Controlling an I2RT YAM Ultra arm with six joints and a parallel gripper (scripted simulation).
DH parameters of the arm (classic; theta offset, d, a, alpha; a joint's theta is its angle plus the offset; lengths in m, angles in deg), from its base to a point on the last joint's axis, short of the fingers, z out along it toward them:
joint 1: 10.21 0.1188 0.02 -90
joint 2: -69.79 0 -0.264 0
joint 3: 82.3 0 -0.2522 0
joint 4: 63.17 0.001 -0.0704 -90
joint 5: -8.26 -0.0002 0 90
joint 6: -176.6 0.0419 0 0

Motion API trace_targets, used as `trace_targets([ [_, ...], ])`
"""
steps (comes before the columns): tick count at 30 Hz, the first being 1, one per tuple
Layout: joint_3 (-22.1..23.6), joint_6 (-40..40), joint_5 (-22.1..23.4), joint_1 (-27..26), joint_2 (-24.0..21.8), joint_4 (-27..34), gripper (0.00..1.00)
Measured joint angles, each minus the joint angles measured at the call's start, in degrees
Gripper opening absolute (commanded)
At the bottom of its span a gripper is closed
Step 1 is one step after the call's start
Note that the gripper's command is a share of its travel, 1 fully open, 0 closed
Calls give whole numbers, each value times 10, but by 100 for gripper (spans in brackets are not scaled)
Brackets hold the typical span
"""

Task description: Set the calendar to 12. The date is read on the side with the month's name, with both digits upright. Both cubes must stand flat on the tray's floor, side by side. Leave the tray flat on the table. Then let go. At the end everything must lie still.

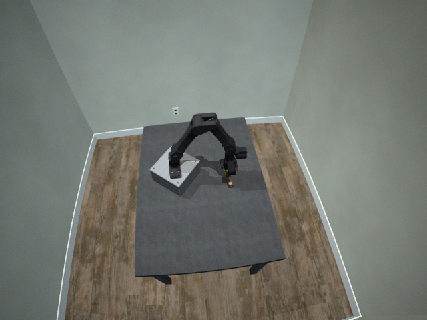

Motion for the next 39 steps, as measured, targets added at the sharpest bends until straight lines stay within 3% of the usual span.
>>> trace_targets([
  [39,2,0,0,0,10,-13,26],
])
